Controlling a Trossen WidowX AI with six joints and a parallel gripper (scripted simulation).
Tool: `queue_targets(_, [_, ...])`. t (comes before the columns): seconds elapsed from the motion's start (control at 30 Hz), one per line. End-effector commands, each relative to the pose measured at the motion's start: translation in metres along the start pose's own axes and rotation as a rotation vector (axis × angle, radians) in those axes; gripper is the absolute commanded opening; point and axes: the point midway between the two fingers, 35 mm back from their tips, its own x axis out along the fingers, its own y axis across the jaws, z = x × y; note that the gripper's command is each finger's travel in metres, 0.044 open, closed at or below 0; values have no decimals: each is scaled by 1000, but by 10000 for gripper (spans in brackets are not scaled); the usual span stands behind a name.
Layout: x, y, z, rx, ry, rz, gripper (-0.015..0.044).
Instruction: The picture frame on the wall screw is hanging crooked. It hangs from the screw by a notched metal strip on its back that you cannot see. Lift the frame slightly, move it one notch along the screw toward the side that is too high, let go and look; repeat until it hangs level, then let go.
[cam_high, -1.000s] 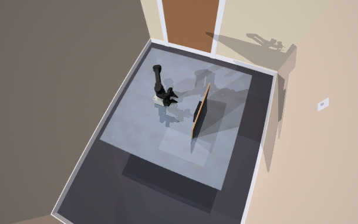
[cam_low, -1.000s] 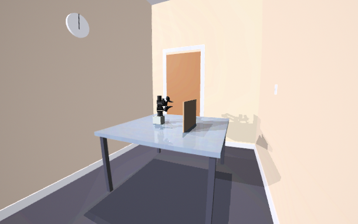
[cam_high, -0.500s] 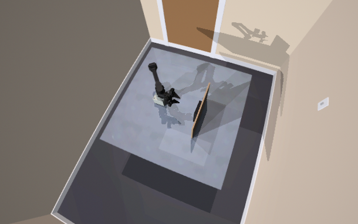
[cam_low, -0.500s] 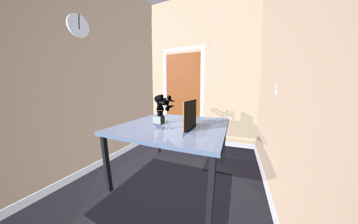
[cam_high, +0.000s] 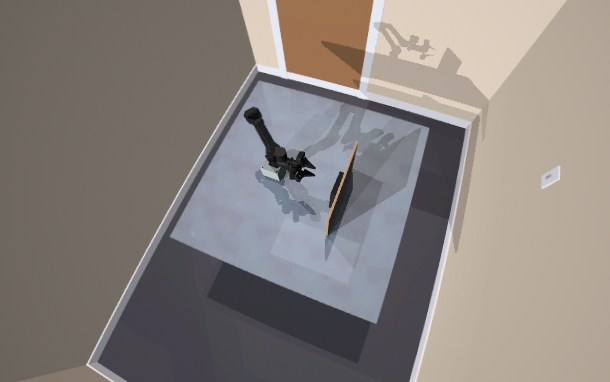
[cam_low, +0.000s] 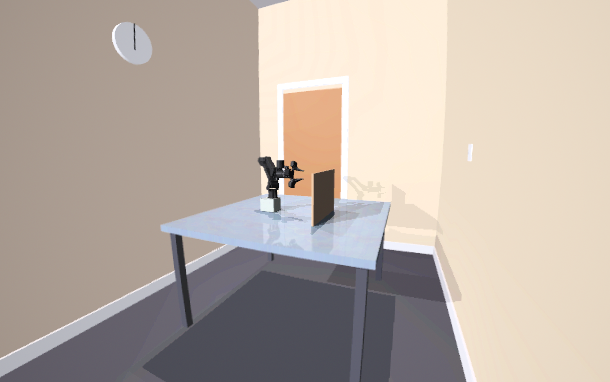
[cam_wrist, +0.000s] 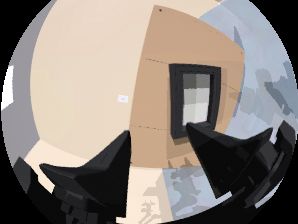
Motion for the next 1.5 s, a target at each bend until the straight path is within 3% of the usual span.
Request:
queue_targets(0.0, [1,0,0,5,-4,-1,260])
queue_targets(0.2, [9,-2,1,5,-4,0,260])
queue_targets(0.77, [79,-55,-15,7,-5,5,260])
queue_targets(1.47, [85,-58,-17,7,-5,6,260])
